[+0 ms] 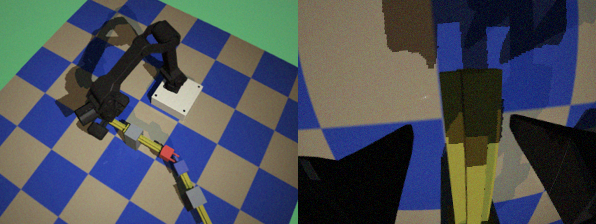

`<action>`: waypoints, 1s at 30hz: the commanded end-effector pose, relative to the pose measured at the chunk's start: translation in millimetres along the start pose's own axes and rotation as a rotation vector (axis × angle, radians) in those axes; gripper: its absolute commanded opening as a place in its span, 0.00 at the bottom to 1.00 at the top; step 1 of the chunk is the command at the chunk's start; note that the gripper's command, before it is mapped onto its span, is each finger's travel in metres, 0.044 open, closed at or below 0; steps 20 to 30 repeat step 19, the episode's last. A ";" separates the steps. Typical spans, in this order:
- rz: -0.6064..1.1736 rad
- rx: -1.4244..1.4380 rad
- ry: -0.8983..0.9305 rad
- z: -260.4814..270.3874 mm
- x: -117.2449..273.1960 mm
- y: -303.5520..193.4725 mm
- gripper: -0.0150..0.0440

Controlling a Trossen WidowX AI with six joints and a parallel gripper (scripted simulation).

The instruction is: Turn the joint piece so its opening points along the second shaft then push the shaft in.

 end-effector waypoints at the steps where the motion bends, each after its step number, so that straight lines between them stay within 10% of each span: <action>1: 0.001 0.001 -0.002 -0.1 -0.1 -0.1 1.00; 30: 0.006 0.002 0.000 -0.5 28.9 -0.2 1.00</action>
Point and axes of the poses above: the point midway between the two fingers, 35 mm back from their tips, its own x axis back along the fingers, its own z axis across the jaws, y = z × x, the point moved 5 cm from there along x, back along the fingers, and after that the axes turned 1 degree about -x, right-handed, at the moved point
